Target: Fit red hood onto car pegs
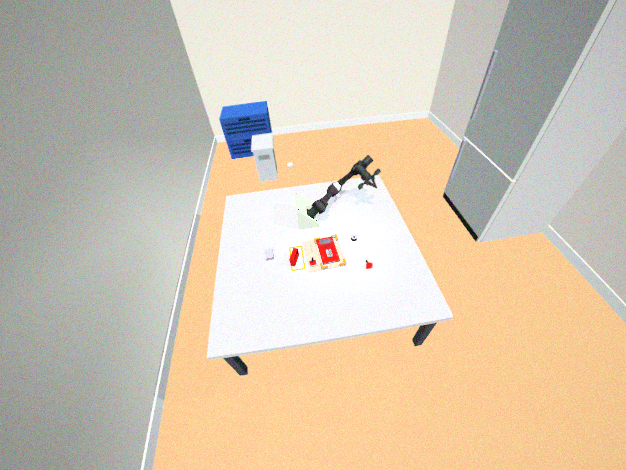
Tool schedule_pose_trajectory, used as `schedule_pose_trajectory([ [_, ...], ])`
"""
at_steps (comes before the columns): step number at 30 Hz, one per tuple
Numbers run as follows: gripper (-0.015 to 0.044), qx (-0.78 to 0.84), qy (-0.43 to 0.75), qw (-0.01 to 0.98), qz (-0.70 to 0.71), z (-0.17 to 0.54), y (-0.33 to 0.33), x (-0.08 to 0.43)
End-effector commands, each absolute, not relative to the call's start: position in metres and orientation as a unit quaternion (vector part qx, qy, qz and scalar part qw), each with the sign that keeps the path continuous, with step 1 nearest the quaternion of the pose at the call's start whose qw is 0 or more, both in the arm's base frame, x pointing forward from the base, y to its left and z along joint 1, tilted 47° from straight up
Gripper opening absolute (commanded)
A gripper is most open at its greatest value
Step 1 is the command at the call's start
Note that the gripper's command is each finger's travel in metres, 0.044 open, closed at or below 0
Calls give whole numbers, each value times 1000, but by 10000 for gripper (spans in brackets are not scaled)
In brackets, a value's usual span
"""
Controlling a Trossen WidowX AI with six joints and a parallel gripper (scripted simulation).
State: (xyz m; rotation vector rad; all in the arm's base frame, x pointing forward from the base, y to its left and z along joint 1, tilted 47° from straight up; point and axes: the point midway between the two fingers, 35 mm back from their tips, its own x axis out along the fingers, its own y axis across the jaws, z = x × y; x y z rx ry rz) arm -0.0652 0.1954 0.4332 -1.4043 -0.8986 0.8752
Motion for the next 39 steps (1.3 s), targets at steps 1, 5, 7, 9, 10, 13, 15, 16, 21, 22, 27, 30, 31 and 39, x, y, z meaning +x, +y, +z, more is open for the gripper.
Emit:
schedule_pose_trajectory([
  [1, 0, -602, -385, 590, 376, 434, 195, -64],
  [5, 0, -571, -355, 632, 386, 446, 181, -35],
  [7, 0, -540, -324, 669, 394, 455, 168, -6],
  [9, 0, -506, -291, 705, 402, 462, 153, 25],
  [10, 0, -489, -273, 723, 406, 464, 146, 40],
  [13, 0, -450, -220, 765, 404, 464, 123, 87],
  [15, 0, -425, -186, 789, 403, 460, 108, 115],
  [16, 0, -416, -173, 797, 403, 458, 103, 126],
  [21, 0, -359, -103, 839, 396, 449, 75, 174],
  [22, 0, -347, -87, 849, 389, 446, 69, 183],
  [27, 0, -281, -9, 886, 369, 428, 36, 228],
  [30, 0, -239, 37, 899, 364, 411, 18, 255],
  [31, 0, -230, 47, 903, 359, 406, 13, 262],
  [39, 0, -136, 151, 921, 332, 355, -31, 315],
])
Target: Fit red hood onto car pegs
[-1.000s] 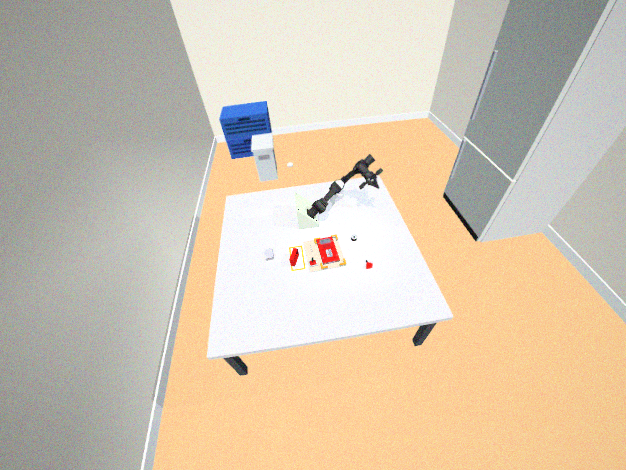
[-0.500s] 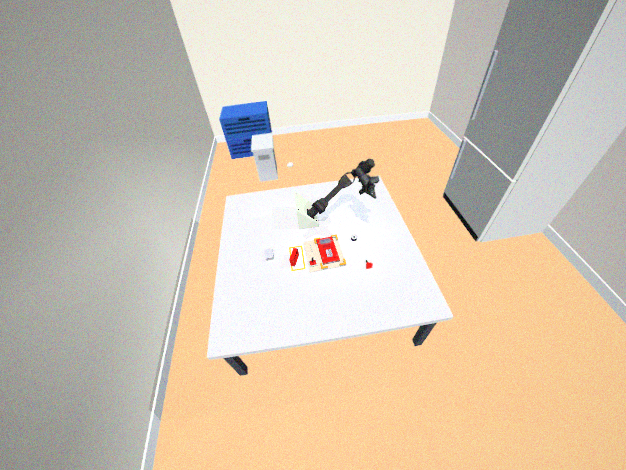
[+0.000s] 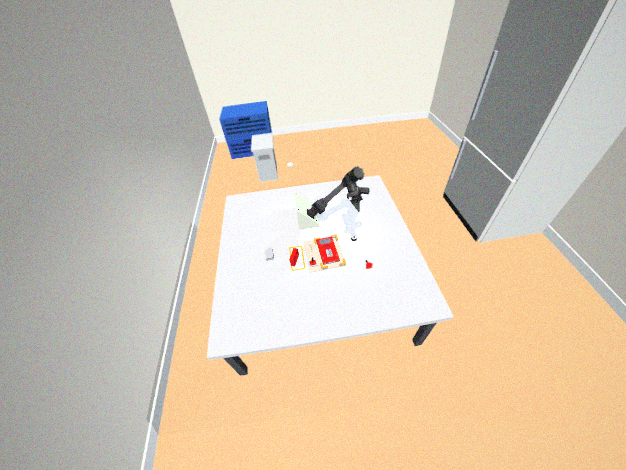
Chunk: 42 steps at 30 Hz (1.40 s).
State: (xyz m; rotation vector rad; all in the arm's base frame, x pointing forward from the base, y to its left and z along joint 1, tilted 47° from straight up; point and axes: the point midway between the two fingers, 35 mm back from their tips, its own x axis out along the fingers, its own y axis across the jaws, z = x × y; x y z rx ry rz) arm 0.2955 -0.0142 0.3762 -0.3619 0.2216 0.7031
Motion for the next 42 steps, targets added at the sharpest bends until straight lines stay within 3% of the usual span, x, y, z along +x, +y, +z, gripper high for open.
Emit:
schedule_pose_trajectory([
  [1, 0, -123, 164, 921, 330, 348, -36, 321],
  [12, 0, -67, 246, 923, 288, 296, -75, 355],
  [23, 0, 140, 464, 839, 246, 131, -130, 392],
  [36, 0, 335, 680, 624, 190, -70, -138, 344],
  [42, 0, 352, 701, 593, 184, -91, -134, 333],
])
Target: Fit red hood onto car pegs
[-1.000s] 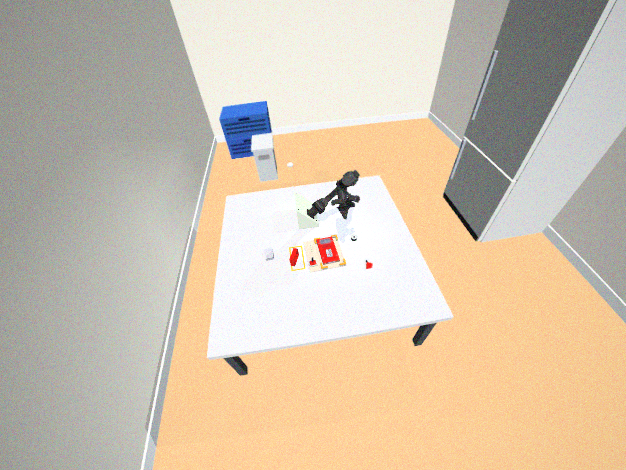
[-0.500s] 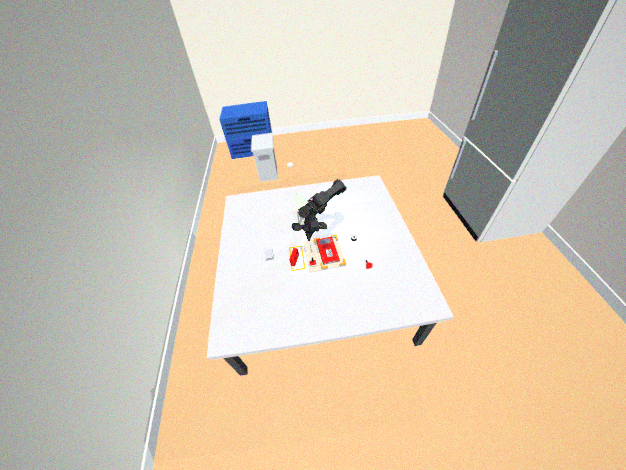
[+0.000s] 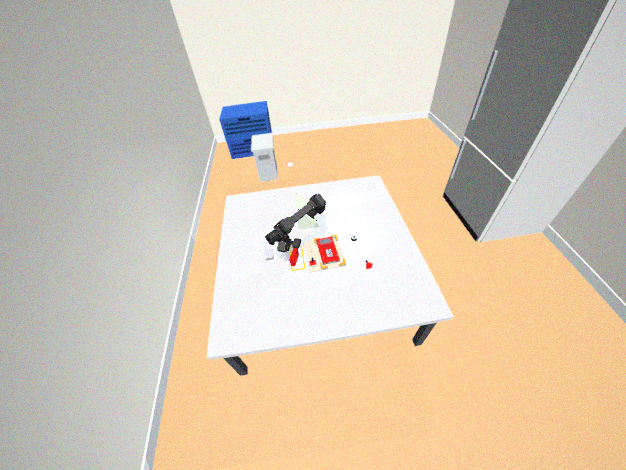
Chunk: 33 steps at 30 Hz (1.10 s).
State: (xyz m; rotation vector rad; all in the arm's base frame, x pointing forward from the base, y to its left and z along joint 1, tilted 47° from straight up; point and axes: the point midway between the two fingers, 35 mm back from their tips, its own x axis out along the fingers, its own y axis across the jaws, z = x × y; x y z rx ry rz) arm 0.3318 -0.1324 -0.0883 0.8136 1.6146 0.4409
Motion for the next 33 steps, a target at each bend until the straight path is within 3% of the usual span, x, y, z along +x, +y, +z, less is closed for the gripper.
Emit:
schedule_pose_trajectory([
  [1, 0, 352, 701, 593, 184, -92, -134, 333],
  [12, 0, 353, 700, 593, 185, -122, -103, 331],
  [33, 0, 353, 700, 593, 185, -113, -93, 336],
])
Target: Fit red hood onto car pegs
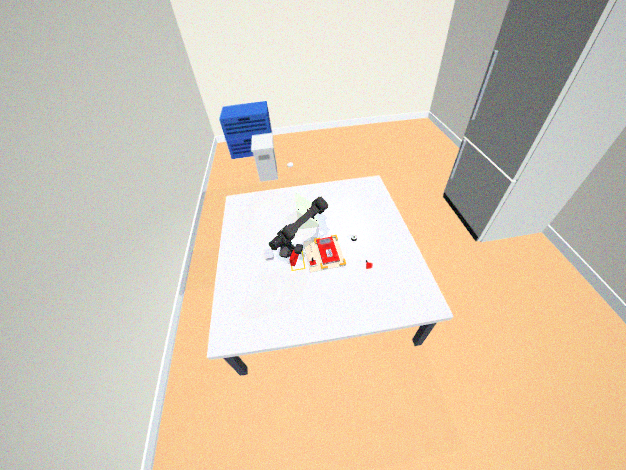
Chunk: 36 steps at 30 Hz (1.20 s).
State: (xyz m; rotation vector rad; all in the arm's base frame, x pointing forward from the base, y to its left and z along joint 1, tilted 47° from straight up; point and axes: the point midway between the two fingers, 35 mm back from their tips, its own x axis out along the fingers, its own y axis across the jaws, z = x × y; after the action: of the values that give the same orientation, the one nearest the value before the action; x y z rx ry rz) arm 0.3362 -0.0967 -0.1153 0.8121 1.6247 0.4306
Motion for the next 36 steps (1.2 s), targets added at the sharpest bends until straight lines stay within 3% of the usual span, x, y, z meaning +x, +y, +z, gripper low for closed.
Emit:
schedule_pose_trajectory([
  [1, 0, 353, 700, 593, 185, -112, -92, 336],
  [36, 0, 353, 700, 592, 185, -87, -67, 347],
])
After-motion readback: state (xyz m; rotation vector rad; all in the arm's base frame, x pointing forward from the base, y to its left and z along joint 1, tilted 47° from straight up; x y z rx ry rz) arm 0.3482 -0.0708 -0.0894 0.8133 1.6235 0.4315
